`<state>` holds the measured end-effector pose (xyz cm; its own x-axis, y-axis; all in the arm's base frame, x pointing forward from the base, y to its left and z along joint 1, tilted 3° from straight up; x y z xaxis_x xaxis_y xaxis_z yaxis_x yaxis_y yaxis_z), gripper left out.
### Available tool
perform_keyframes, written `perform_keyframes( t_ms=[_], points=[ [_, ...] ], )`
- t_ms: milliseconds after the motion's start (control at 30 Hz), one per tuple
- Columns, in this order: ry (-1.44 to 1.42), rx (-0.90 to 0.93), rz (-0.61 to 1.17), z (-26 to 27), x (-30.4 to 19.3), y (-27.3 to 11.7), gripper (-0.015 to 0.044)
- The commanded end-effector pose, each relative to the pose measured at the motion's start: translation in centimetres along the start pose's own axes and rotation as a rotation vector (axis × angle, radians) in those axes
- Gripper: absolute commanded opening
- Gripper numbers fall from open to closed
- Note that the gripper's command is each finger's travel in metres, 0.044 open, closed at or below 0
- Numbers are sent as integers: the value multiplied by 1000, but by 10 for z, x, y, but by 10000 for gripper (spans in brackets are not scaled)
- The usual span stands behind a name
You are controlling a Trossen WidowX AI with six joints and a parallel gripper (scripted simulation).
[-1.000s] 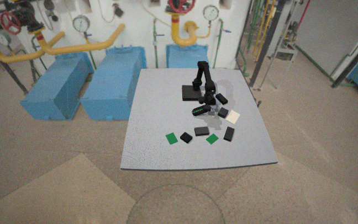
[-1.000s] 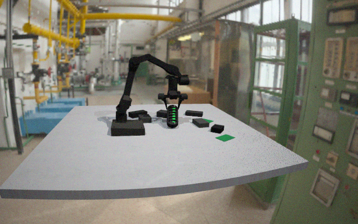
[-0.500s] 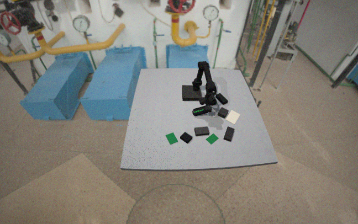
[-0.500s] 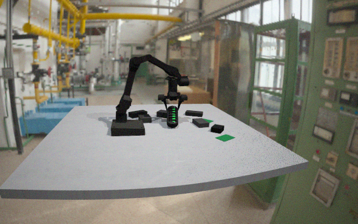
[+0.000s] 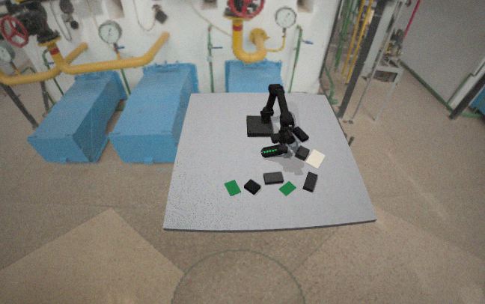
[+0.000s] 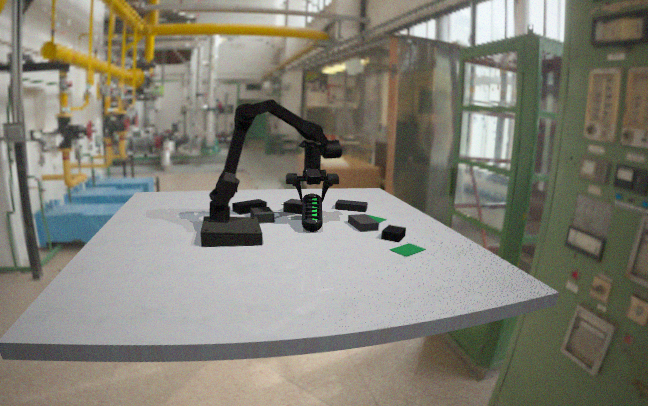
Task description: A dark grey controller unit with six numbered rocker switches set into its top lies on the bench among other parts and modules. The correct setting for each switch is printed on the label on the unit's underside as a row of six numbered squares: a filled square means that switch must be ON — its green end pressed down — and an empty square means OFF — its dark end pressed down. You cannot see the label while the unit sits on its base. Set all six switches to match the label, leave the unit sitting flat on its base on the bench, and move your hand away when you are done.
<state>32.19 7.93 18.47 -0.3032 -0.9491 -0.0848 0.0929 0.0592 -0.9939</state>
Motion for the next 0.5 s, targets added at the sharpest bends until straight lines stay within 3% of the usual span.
perform_keyframes(
  t_ms=[0, 467],
  points=[
    [18, -14, -30, 1, 4, 10, 338],
    [18, -14, -29, 0, -1, 20, 338]
  ],
)
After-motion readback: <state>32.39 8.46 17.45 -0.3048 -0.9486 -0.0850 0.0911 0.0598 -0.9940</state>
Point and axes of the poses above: the point midway between the two fingers, 35 mm back from their tips, its own y axis out along the fingers, its own z axis across the jaws, x = y × z, the point moved 9 cm from there along -y, back along the fingers, and after that the axes turned 11 degrees about y, right-handed, at the moved point
